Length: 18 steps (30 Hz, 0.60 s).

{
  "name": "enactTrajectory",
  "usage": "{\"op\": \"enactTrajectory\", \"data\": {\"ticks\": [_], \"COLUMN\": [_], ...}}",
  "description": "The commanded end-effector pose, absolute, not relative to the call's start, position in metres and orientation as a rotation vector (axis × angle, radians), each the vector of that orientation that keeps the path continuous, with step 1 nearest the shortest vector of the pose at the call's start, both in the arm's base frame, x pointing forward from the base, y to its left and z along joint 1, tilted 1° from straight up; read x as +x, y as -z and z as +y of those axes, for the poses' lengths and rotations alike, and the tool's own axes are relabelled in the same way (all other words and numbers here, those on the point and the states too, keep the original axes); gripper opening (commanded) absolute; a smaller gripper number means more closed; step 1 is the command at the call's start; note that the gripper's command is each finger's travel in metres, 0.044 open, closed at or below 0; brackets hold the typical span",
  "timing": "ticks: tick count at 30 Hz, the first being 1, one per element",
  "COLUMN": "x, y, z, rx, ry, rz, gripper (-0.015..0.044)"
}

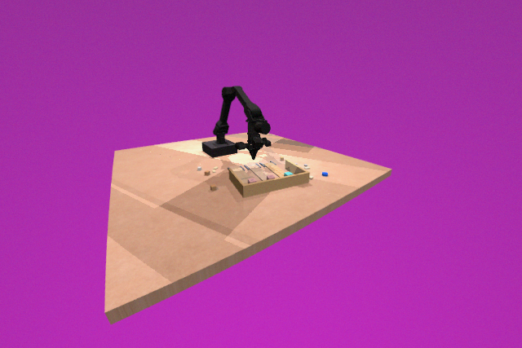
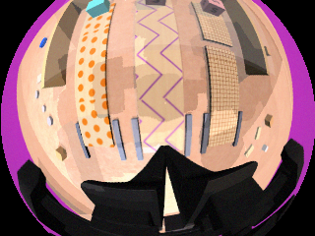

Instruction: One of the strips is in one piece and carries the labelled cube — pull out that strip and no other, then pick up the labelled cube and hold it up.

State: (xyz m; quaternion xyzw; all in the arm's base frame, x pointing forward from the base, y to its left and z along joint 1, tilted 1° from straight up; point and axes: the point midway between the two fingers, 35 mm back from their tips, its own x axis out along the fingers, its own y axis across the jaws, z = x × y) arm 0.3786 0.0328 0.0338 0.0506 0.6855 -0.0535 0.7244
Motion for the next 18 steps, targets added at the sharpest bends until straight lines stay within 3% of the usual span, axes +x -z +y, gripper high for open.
{"op": "enactTrajectory", "data": {"ticks": [1,18], "x": [0.378,0.379], "y": [-0.024,0.004], "z": [0.032,0.031], "rx": [0.113,0.112], "ry": [0.116,0.117], "rz": [1.521,1.521], "gripper": [0.0000,0.0000]}}
